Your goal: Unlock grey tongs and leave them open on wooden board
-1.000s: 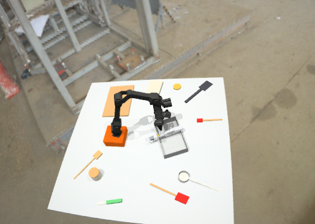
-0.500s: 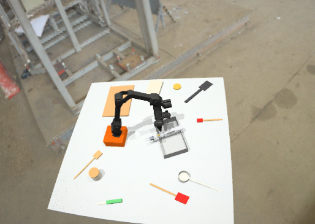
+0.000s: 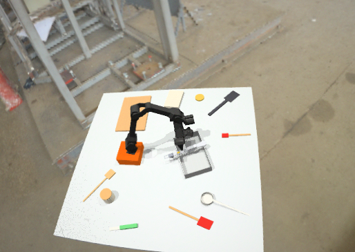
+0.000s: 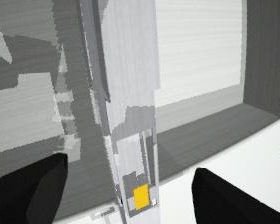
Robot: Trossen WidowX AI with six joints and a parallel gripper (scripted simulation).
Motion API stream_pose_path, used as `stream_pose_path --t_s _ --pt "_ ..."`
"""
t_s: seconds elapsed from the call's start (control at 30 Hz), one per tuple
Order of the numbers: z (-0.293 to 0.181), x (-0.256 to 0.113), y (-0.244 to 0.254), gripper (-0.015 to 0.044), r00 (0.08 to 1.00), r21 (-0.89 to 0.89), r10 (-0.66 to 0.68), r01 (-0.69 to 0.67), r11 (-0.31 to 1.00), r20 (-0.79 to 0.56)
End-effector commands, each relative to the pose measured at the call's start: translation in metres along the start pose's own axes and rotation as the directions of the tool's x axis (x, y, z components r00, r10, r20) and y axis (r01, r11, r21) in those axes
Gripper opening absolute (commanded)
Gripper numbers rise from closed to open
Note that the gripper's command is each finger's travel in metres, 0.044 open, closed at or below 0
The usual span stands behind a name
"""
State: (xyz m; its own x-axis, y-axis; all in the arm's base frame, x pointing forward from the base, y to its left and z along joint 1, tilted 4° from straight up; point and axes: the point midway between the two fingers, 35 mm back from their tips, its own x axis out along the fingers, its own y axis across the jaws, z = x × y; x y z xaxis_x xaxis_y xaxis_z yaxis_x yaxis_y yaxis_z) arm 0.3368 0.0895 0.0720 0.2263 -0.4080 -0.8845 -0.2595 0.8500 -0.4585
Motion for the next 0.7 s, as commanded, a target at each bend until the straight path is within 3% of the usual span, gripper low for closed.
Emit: stream_pose_path --t_s 0.0,0.67 --pt "-0.001 0.007 -0.001 0.026 1.0 -0.004 -0.006 0.006 1.0 -0.002" --pt "-0.001 0.041 -0.001 0.026 1.0 -0.004 -0.007 0.007 1.0 -0.002"
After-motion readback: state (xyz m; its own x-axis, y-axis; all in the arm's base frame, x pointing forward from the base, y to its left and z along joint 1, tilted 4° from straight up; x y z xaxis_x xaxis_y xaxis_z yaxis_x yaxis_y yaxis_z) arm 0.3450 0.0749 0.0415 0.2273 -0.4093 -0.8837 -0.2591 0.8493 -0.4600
